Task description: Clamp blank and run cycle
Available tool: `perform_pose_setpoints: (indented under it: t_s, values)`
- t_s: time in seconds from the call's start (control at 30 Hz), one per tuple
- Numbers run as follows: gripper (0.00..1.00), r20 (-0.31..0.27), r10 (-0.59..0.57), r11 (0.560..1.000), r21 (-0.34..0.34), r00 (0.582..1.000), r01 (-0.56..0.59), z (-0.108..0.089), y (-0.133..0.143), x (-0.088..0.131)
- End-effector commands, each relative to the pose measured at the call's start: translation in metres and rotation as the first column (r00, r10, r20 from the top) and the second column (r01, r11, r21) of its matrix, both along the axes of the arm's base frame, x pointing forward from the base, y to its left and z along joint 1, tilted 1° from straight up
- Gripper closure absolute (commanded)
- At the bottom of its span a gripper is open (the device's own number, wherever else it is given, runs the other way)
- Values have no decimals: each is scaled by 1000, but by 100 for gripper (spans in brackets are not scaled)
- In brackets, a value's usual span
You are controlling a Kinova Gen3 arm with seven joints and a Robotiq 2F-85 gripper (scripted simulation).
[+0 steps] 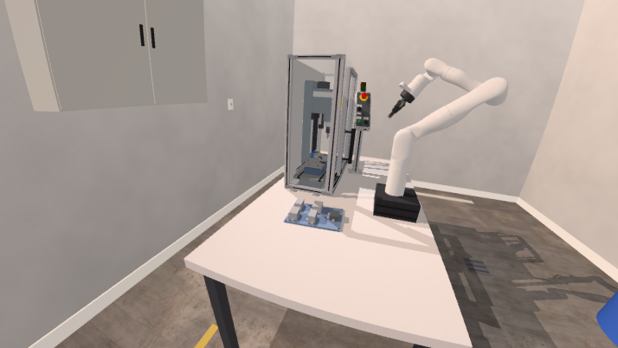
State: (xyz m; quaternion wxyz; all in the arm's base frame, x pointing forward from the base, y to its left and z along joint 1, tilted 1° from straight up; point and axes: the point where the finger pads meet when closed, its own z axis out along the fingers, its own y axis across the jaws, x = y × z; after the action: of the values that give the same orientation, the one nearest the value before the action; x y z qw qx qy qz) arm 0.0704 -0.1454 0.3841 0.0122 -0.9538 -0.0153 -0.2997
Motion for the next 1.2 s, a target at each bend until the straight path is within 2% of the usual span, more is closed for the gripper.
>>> perform_pose_setpoints:
  t_s: [0.0, 0.03, 0.2, 1.17]
  values:
    - [90, 0, 0, 1000, 0, 1000, 0, 0, 0, 0]
    - [90, 0, 0, 1000, 0, 1000, 0, 0, 0, 0]
    - [90, 0, 0, 1000, -1, 1000, 0, 1, -48, -29]
    - [90, 0, 0, 1000, -1, 1000, 0, 1, -48, -29]
